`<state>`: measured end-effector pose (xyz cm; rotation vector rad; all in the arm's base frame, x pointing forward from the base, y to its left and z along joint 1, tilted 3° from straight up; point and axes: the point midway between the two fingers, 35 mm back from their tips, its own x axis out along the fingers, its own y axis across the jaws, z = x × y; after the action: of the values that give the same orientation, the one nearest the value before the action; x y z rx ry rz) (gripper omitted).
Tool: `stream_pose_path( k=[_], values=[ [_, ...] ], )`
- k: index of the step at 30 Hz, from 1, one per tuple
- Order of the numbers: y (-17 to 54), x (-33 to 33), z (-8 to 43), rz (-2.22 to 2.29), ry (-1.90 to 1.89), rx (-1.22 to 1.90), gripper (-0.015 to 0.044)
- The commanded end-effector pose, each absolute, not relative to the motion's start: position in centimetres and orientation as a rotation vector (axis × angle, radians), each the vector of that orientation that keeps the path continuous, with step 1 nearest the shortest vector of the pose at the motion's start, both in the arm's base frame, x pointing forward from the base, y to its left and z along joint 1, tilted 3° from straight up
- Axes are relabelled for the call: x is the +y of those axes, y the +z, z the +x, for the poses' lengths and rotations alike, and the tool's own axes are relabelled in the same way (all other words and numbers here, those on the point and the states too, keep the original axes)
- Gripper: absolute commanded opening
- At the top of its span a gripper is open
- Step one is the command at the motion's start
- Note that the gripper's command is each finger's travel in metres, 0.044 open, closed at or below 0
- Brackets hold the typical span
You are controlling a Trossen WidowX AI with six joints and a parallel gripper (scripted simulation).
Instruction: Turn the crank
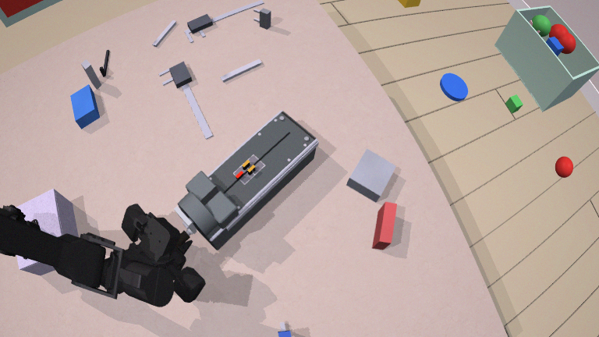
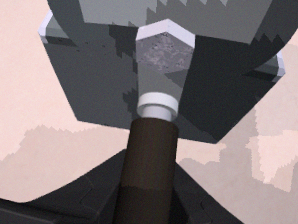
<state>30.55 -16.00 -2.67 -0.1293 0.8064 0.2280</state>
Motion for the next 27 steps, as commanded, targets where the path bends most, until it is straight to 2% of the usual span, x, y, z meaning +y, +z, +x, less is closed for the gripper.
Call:
stream_pose_path(
  k=[1,27],
  values=[
    [-2.55,-16.89,30.78,-0.146,0.208,0.807,0.0],
    [-2.4,-17.17,30.87,-0.146,0.207,0.807,0.0]
  ],
)
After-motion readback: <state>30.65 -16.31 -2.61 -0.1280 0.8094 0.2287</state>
